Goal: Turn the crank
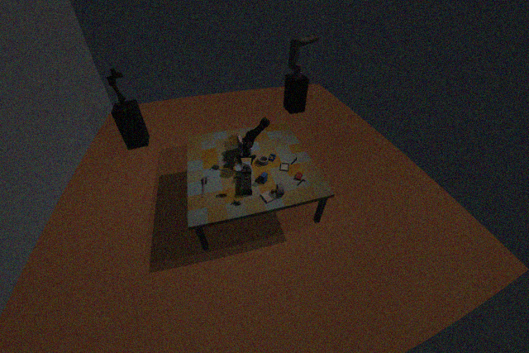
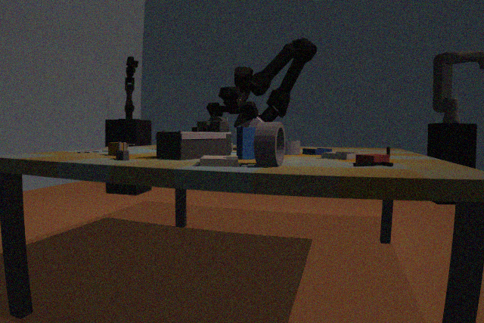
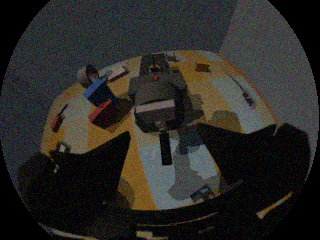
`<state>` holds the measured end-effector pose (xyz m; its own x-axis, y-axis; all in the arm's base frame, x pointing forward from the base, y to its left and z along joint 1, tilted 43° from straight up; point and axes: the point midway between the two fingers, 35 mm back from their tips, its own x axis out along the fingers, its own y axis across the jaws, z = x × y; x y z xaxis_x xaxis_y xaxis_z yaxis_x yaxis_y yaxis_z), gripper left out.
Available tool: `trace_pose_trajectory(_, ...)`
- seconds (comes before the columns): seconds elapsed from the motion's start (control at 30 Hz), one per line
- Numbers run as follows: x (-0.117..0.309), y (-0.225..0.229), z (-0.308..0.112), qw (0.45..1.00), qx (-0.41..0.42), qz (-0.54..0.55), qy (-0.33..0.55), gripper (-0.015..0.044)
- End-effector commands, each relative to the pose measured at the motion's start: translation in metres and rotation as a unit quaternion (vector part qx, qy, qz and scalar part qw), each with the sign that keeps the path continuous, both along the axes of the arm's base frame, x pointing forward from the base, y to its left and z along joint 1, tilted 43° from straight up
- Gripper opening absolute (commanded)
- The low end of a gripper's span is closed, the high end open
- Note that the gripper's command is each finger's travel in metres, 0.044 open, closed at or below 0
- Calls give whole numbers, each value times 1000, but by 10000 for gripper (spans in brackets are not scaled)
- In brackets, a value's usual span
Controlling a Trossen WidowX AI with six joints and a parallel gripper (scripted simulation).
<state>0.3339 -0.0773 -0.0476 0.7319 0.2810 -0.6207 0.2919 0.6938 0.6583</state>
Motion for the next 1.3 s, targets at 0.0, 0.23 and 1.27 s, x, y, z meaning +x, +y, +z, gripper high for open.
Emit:
trace_pose_trajectory(0.0, -2, 6, -7, 1000, 2, 0, 6, 440)
trace_pose_trajectory(0.23, 0, 13, -16, 1000, 2, 0, 6, 440)
trace_pose_trajectory(1.27, 0, 40, -43, 1000, 4, 0, 6, 309)
